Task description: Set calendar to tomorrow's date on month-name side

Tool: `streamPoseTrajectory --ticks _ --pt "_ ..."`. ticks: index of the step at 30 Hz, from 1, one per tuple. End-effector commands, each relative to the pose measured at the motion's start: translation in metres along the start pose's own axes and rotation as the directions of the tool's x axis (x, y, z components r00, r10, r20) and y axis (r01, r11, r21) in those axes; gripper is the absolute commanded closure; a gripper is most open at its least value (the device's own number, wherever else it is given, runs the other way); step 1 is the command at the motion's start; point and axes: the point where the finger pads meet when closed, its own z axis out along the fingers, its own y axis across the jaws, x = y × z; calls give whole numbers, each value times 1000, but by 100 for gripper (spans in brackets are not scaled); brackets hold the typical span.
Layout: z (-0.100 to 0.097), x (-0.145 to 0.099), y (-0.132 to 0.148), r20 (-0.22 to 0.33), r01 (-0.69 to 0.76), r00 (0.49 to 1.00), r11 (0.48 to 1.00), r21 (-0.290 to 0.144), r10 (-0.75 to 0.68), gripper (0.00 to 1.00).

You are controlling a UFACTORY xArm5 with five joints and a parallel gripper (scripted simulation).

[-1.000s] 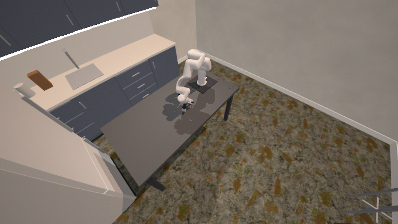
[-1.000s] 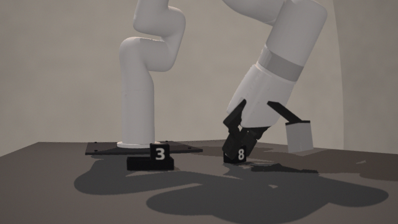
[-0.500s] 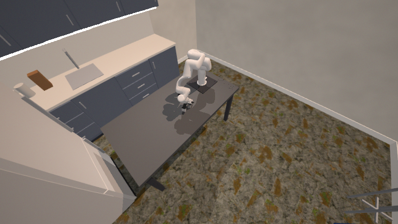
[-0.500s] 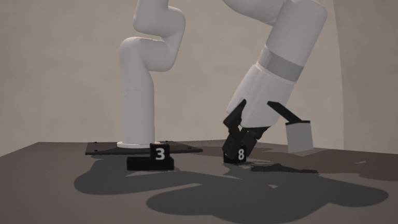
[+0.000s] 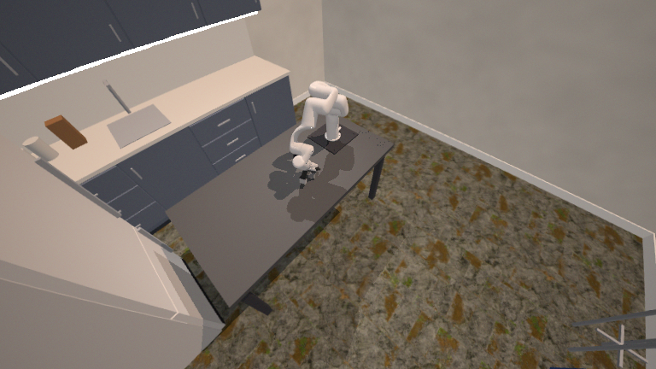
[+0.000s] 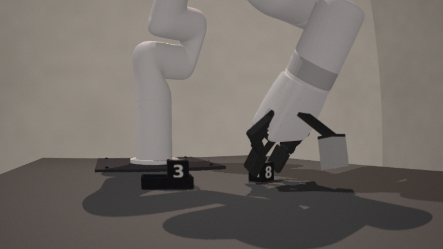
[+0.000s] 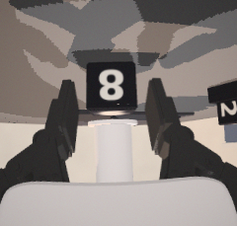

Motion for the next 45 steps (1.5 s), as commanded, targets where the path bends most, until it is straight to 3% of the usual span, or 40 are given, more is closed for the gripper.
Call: streamPoseTrajectory --ticks 1,24,45 --pt "-2 0 0 -4 0 1000 1000 0 0 29" --pt "-4 -1 0 -4 0 1000 1000 0 0 29" --pt "-47 -32 1 -4 0 1000 1000 1 0 29"
